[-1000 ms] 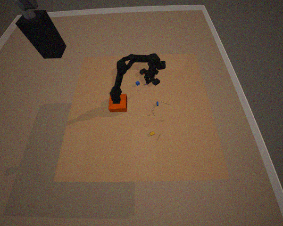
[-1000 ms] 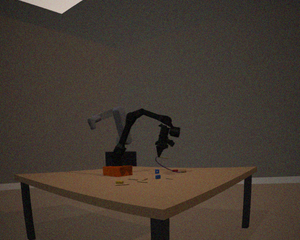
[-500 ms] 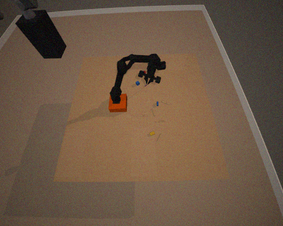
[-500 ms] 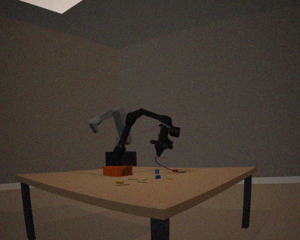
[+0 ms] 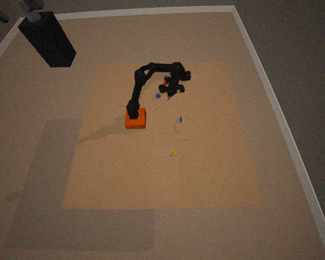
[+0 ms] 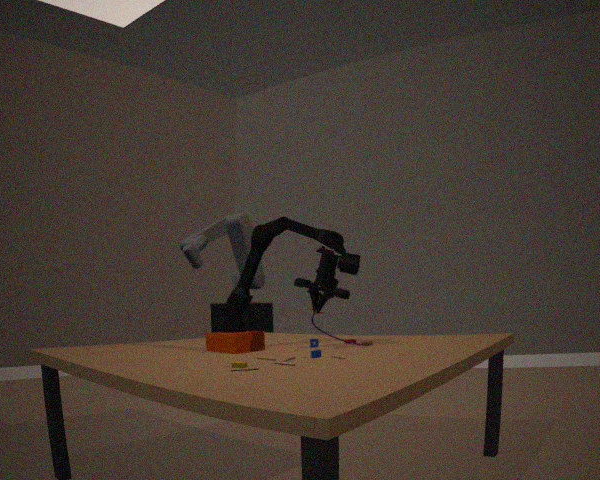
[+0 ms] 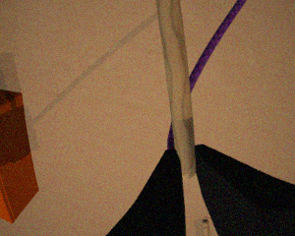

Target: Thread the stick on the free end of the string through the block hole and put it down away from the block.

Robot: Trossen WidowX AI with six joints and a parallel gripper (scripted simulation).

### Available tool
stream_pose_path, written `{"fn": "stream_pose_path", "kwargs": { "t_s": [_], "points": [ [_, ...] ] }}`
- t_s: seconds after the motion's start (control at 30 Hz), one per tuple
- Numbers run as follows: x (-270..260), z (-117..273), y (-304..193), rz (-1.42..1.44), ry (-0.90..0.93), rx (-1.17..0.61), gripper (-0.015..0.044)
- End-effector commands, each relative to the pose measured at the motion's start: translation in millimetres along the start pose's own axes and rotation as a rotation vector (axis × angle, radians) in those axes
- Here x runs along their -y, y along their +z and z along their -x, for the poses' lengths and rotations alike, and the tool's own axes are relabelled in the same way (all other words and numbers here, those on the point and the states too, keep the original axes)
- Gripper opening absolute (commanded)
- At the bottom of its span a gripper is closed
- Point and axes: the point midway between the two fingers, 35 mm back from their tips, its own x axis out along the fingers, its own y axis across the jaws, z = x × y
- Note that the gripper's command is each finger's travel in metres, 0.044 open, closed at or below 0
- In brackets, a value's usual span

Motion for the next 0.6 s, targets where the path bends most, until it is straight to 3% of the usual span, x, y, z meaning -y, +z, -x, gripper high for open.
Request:
{"fn": "stream_pose_path", "kwargs": {
  "t_s": [0.0, 0.57],
  "points": [
    [-0.3, 0.9, 0.0, 0.135, 0.003, 0.007, 0.0],
    [-2.1, 1.8, -1.7, 0.718, 0.011, 0.027, 0.0]
  ]
}}
